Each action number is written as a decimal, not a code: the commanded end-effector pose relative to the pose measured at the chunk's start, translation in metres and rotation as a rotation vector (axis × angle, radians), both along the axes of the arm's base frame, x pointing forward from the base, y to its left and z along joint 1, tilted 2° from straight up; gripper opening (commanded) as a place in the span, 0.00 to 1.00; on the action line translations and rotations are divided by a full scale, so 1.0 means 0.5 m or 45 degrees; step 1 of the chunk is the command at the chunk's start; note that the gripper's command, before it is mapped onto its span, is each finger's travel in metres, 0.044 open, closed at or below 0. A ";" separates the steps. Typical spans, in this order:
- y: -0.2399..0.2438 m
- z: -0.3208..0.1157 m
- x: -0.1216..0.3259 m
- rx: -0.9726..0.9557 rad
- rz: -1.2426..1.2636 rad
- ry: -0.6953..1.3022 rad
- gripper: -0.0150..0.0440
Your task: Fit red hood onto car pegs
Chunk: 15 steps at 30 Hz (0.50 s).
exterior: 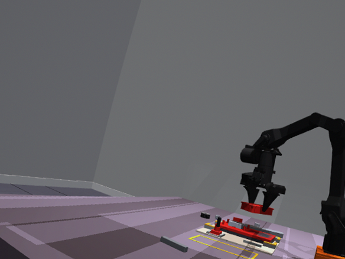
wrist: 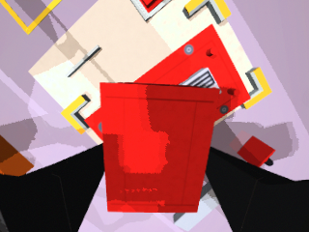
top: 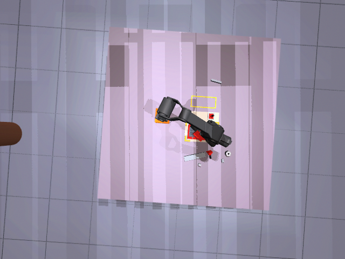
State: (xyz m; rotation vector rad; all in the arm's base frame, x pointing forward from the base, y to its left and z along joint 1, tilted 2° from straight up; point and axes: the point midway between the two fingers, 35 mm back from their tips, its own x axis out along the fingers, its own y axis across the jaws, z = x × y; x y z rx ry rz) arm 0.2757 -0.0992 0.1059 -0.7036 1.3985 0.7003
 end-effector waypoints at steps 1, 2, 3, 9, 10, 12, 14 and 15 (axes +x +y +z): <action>-0.002 0.003 0.018 0.003 -0.147 0.004 0.25; -0.002 0.004 0.021 0.005 -0.181 0.005 0.25; -0.002 0.004 0.024 0.006 -0.216 0.005 0.25; -0.003 0.007 0.045 0.015 -0.422 0.006 0.25; -0.004 0.008 0.048 0.017 -0.456 0.006 0.25; -0.004 0.009 0.055 0.020 -0.524 0.006 0.25; -0.004 0.009 0.062 0.024 -0.593 0.007 0.25; -0.004 0.010 0.065 0.025 -0.627 0.007 0.25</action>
